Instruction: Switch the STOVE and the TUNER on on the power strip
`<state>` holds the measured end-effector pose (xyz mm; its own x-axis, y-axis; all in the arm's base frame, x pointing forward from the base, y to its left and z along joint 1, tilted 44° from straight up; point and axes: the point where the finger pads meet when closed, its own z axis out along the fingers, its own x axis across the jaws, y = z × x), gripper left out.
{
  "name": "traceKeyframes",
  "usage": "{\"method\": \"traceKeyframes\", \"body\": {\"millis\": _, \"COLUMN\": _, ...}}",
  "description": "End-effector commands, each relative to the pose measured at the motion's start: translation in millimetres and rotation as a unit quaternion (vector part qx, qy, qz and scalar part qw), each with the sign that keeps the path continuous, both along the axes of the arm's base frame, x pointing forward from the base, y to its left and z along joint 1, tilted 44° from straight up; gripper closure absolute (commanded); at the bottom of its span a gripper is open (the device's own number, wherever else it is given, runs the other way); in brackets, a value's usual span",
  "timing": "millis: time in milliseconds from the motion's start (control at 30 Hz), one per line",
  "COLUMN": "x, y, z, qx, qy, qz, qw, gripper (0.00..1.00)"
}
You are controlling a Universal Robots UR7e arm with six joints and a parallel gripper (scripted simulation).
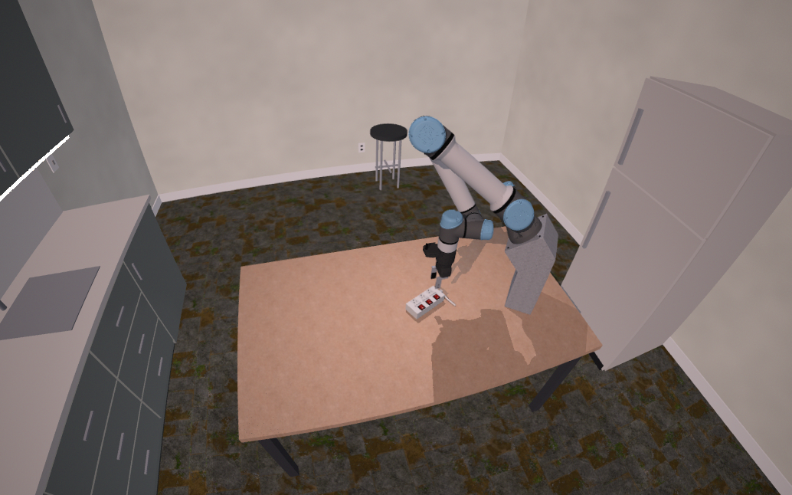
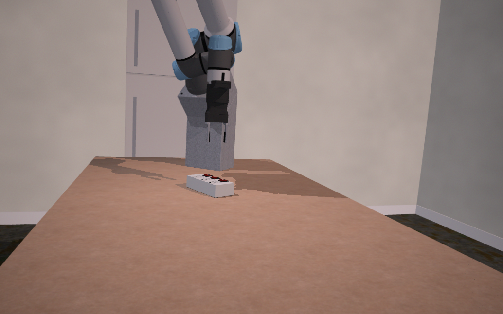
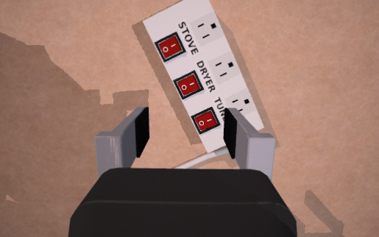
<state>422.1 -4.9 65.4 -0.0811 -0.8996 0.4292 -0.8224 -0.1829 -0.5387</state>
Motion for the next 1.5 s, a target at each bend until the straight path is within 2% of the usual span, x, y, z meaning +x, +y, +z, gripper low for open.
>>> {"method": "traceKeyframes", "body": {"millis": 0, "x": 1.7, "y": -0.6, "z": 0.6, "qx": 0.010, "qy": -0.008, "qz": -0.013, "qw": 1.000, "gripper": 0.00}}
{"method": "traceKeyframes", "body": {"millis": 233, "x": 4.5, "y": -2.0, "z": 1.1, "qx": 0.028, "qy": -0.020, "qz": -0.036, "qw": 0.999, "gripper": 0.00}}
{"method": "traceKeyframes", "body": {"millis": 400, "x": 8.3, "y": -3.9, "z": 1.7, "qx": 0.054, "qy": -0.038, "qz": -0.069, "qw": 0.995, "gripper": 0.00}}
{"method": "traceKeyframes", "body": {"millis": 567, "x": 13.1, "y": -6.4, "z": 2.2, "qx": 0.087, "qy": -0.062, "qz": -0.112, "qw": 0.988, "gripper": 0.00}}
{"method": "traceKeyframes", "body": {"millis": 733, "x": 18.7, "y": -9.4, "z": 2.6, "qx": 0.128, "qy": -0.090, "qz": -0.164, "qw": 0.974, "gripper": 0.00}}
{"method": "traceKeyframes", "body": {"millis": 800, "x": 18.7, "y": -9.4, "z": 2.6, "qx": 0.128, "qy": -0.090, "qz": -0.164, "qw": 0.974, "gripper": 0.00}}
{"method": "traceKeyframes", "body": {"millis": 933, "x": 23.4, "y": -11.9, "z": 2.7, "qx": 0.165, "qy": -0.116, "qz": -0.212, "qw": 0.956, "gripper": 0.00}}
{"method": "traceKeyframes", "body": {"millis": 1067, "x": 28.3, "y": -14.5, "z": 2.5, "qx": 0.204, "qy": -0.144, "qz": -0.263, "qw": 0.932, "gripper": 0.00}}
{"method": "traceKeyframes", "body": {"millis": 1300, "x": 36.8, "y": -18.3, "z": 1.0, "qx": 0.277, "qy": -0.195, "qz": -0.356, "qw": 0.871, "gripper": 0.00}}
{"method": "traceKeyframes", "body": {"millis": 1367, "x": 36.8, "y": -18.3, "z": 1.0, "qx": 0.277, "qy": -0.195, "qz": -0.356, "qw": 0.871, "gripper": 0.00}}
{"method": "traceKeyframes", "body": {"millis": 1467, "x": 40.3, "y": -19.6, "z": 0.0, "qx": 0.308, "qy": -0.217, "qz": -0.396, "qw": 0.838, "gripper": 0.00}}
